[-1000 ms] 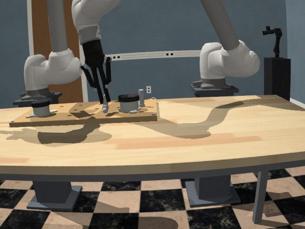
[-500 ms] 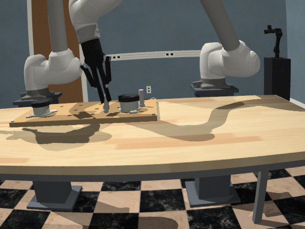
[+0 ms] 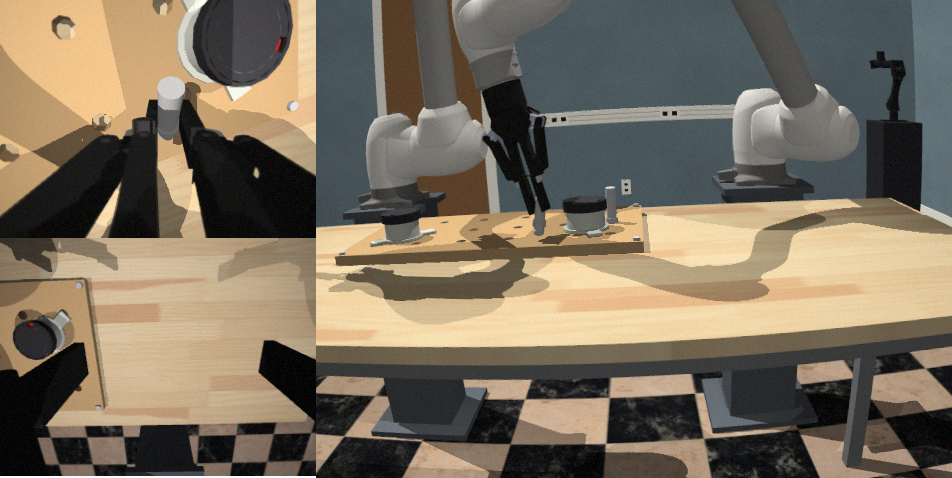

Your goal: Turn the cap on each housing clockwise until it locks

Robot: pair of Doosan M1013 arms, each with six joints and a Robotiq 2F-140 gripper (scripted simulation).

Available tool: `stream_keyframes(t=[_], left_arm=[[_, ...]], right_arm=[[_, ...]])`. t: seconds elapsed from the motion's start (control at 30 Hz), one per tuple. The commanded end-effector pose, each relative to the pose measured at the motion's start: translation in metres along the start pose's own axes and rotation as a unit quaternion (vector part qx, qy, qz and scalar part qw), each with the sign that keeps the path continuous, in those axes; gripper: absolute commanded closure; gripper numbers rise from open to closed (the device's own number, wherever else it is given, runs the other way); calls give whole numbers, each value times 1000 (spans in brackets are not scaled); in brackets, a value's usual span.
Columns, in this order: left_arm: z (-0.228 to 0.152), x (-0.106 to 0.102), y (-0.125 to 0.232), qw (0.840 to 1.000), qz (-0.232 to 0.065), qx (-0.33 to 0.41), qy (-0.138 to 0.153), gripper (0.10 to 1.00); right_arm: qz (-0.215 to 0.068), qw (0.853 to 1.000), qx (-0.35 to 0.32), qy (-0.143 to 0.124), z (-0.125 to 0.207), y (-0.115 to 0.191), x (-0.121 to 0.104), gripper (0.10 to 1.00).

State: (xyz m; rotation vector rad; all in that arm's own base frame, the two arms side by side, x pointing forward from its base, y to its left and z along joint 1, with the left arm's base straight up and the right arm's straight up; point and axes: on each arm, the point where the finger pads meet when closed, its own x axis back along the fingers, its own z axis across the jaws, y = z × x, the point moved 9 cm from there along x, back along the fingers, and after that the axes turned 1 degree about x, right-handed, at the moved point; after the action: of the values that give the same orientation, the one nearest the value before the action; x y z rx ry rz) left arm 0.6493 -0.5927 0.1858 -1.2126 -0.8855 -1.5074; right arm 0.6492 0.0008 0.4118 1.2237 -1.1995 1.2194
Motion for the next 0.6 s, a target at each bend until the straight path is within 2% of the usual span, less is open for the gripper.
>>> stream_keyframes(t=[0.0, 0.57], left_arm=[[1, 2, 3, 1000, 11, -10, 1, 999], [6, 3, 16, 996, 71, -62, 0, 999]], right_arm=[[1, 1000, 0, 0, 0, 0, 1, 98], [1, 1000, 0, 0, 0, 0, 1, 98]])
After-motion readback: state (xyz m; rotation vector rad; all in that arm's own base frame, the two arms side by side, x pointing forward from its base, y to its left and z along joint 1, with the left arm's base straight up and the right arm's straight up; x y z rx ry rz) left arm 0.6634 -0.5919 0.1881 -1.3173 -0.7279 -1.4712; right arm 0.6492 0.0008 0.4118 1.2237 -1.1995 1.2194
